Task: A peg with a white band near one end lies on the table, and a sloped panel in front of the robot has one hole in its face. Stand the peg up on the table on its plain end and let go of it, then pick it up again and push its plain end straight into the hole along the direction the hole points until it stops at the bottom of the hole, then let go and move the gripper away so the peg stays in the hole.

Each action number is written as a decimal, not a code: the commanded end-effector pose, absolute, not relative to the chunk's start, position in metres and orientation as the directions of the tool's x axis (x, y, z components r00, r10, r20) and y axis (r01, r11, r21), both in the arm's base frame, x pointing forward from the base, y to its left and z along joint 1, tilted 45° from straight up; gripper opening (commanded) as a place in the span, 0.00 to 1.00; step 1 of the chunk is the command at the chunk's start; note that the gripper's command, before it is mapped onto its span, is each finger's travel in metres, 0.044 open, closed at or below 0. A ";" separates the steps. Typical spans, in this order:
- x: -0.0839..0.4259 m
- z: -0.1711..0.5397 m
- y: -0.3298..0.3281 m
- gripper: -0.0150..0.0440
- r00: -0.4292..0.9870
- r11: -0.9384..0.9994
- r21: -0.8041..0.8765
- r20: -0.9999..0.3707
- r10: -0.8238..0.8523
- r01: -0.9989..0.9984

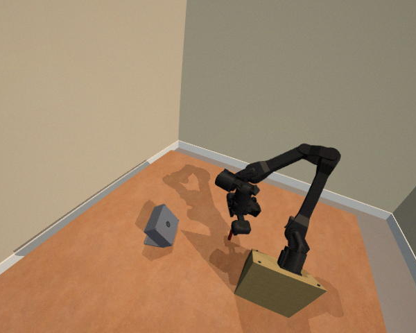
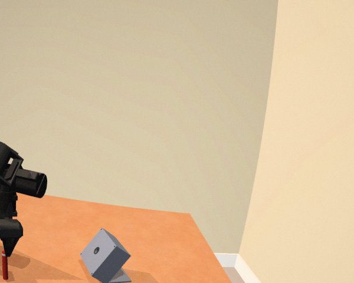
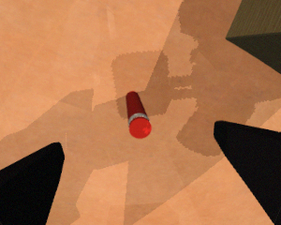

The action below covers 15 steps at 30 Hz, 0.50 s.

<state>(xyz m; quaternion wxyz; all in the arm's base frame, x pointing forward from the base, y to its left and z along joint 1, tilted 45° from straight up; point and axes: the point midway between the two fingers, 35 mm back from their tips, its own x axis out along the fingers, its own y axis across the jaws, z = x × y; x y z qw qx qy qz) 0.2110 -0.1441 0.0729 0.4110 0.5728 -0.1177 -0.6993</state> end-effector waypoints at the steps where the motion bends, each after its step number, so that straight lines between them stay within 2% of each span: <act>1: 0.211 0.068 -0.147 1.00 -0.007 -0.636 0.631 -0.707 -0.707 0.444; 15: 0.211 0.052 -0.163 1.00 -0.007 -0.636 0.631 -0.708 -0.706 0.444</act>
